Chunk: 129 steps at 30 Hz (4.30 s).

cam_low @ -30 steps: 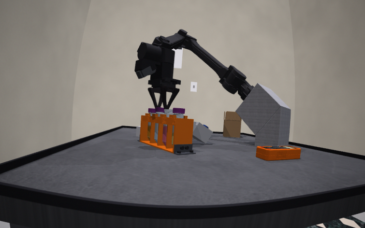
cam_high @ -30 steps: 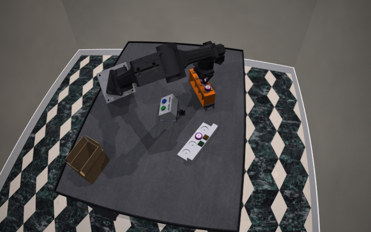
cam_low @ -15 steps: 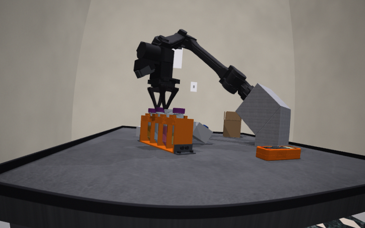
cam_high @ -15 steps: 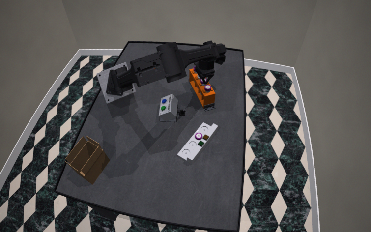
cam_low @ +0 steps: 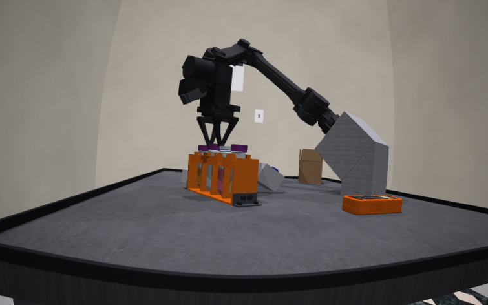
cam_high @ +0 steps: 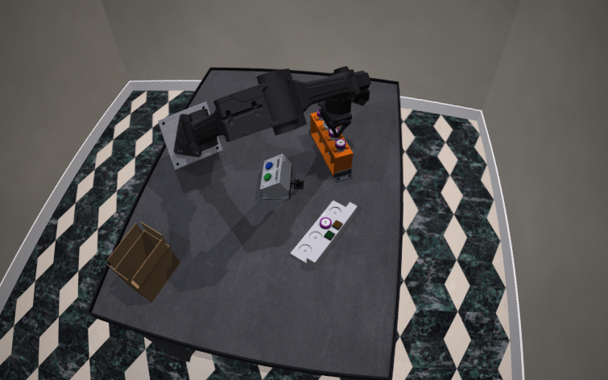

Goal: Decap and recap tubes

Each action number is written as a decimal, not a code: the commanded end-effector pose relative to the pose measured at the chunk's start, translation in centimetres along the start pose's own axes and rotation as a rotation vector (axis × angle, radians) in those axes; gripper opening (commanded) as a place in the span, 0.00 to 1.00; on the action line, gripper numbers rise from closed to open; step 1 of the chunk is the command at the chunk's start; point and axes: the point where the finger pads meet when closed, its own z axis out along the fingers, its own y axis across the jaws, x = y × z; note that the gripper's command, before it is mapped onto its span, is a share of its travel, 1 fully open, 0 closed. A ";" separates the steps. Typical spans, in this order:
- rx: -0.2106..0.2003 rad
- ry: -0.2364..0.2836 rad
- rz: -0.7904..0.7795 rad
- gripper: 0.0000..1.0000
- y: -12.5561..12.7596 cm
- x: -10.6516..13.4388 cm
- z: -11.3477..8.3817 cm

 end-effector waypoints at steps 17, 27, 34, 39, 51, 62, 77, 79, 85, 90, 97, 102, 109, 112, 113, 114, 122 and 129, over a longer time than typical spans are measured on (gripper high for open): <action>0.001 -0.032 0.014 0.00 -0.1 -1.6 -1.8; -0.003 -0.037 0.020 0.00 -0.2 -1.7 -4.7; 0.004 0.008 0.347 0.00 -3.5 2.3 -3.5; 0.005 0.008 0.593 0.00 -5.5 3.8 -3.5; 0.005 0.008 1.056 0.00 -10.7 7.7 -3.6; 0.003 0.004 1.038 0.00 -16.7 12.1 -3.6; 0.017 -0.049 1.076 0.00 -28.3 18.0 -4.9; 0.017 -0.049 1.076 0.00 -28.3 18.0 -4.9; 0.003 0.008 1.023 0.00 -25.8 18.4 -3.2; 0.004 0.009 1.030 0.00 -25.9 18.5 -2.1; 0.003 0.009 1.030 0.00 -25.9 18.6 0.5; 0.003 0.009 1.030 0.00 -25.8 18.7 3.0; 0.003 0.010 1.030 0.00 -25.7 18.7 6.5; 0.003 0.010 1.030 0.00 -25.7 18.7 7.5; 0.003 0.010 1.030 0.00 -25.7 18.7 7.5; 0.003 0.010 1.030 0.00 -25.7 18.7 8.0; 0.000 -0.019 1.022 0.00 -25.8 17.9 8.9; 0.002 -0.007 1.025 0.00 -25.7 18.3 9.3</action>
